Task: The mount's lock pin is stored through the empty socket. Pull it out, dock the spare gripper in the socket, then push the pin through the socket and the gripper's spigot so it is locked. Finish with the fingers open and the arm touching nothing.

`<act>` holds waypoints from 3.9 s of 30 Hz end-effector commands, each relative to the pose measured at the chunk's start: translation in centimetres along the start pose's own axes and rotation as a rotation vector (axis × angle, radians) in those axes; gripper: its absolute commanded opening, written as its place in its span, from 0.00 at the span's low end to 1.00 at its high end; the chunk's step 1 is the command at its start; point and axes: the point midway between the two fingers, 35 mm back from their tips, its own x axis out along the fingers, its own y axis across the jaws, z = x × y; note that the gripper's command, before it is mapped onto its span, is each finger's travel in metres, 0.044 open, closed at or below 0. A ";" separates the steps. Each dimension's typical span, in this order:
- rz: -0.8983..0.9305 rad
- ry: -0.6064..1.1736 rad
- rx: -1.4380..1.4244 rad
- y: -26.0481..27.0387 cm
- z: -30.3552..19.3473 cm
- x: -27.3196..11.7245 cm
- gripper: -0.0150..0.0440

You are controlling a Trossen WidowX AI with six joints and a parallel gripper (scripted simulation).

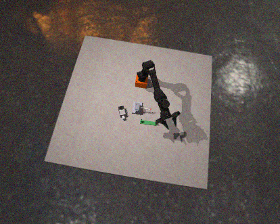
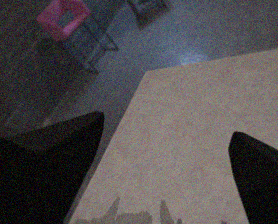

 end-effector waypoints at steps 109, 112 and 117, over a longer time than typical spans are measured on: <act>0.209 1.331 -1.482 -20.7 -19.2 -16.5 0.25; 0.211 1.329 -1.481 -20.7 -19.2 -16.5 0.25; 0.259 1.282 -1.457 -20.3 -19.1 -16.5 0.25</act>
